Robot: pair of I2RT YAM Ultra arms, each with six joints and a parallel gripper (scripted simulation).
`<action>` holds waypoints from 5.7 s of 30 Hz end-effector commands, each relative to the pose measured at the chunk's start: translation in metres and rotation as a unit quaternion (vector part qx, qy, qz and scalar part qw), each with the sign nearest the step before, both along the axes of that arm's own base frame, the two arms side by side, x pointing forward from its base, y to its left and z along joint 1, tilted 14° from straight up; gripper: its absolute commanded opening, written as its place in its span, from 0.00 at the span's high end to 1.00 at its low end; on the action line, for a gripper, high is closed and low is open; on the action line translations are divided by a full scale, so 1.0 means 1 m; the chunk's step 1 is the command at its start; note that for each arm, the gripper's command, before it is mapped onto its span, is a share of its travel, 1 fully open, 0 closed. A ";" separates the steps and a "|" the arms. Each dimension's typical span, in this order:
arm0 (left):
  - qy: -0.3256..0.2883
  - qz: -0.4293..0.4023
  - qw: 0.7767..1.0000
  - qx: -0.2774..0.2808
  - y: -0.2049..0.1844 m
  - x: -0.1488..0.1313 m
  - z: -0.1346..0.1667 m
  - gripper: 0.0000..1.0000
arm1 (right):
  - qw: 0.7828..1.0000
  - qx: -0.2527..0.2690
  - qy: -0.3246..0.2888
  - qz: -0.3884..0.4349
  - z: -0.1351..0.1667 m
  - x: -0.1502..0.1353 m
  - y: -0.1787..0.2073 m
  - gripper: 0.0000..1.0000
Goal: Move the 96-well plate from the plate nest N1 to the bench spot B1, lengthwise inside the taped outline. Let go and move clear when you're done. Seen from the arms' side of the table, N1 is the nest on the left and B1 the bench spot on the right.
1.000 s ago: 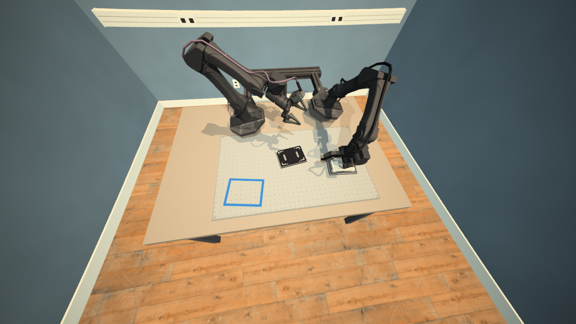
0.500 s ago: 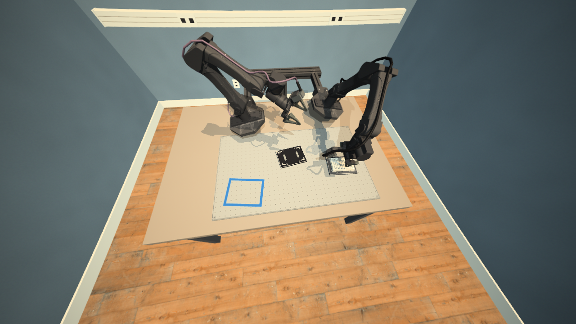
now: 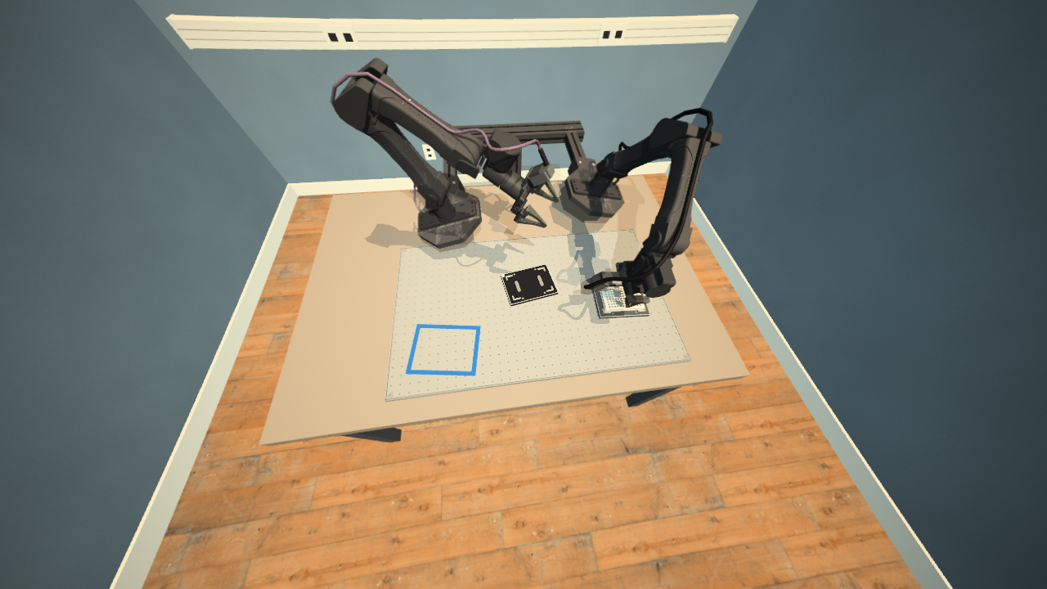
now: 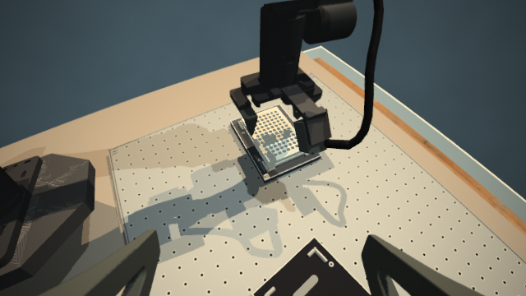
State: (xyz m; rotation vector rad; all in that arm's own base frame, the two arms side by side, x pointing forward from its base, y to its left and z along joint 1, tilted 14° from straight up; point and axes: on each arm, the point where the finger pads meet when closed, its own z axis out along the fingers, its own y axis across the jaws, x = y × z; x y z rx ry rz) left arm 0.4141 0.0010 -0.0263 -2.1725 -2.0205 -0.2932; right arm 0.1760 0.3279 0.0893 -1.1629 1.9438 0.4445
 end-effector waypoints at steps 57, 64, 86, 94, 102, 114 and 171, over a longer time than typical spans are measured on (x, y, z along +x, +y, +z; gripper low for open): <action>-0.017 -0.002 1.000 -0.004 0.005 0.011 -0.025 0.27 | 1.000 0.005 -0.002 -0.003 0.004 0.000 -0.001 0.00; -0.016 -0.003 1.000 -0.008 0.007 0.010 -0.027 0.37 | 1.000 0.005 -0.002 -0.003 0.004 0.000 -0.001 0.00; -0.017 -0.002 1.000 -0.004 0.006 0.011 -0.024 0.65 | 1.000 0.005 -0.002 -0.003 0.004 0.000 -0.001 0.00; -0.017 -0.002 1.000 -0.004 0.006 0.011 -0.024 0.74 | 1.000 0.005 -0.002 -0.003 0.004 0.000 -0.001 0.00; -0.017 -0.002 1.000 -0.004 0.006 0.011 -0.024 0.85 | 1.000 0.005 -0.002 -0.003 0.004 0.000 -0.001 0.00; -0.017 -0.002 1.000 -0.004 0.006 0.011 -0.024 0.99 | 1.000 0.005 -0.002 -0.003 0.004 0.000 -0.001 0.00; -0.014 -0.004 1.000 -0.008 0.001 0.005 -0.014 0.00 | 1.000 0.005 -0.002 -0.003 0.004 0.000 -0.001 0.00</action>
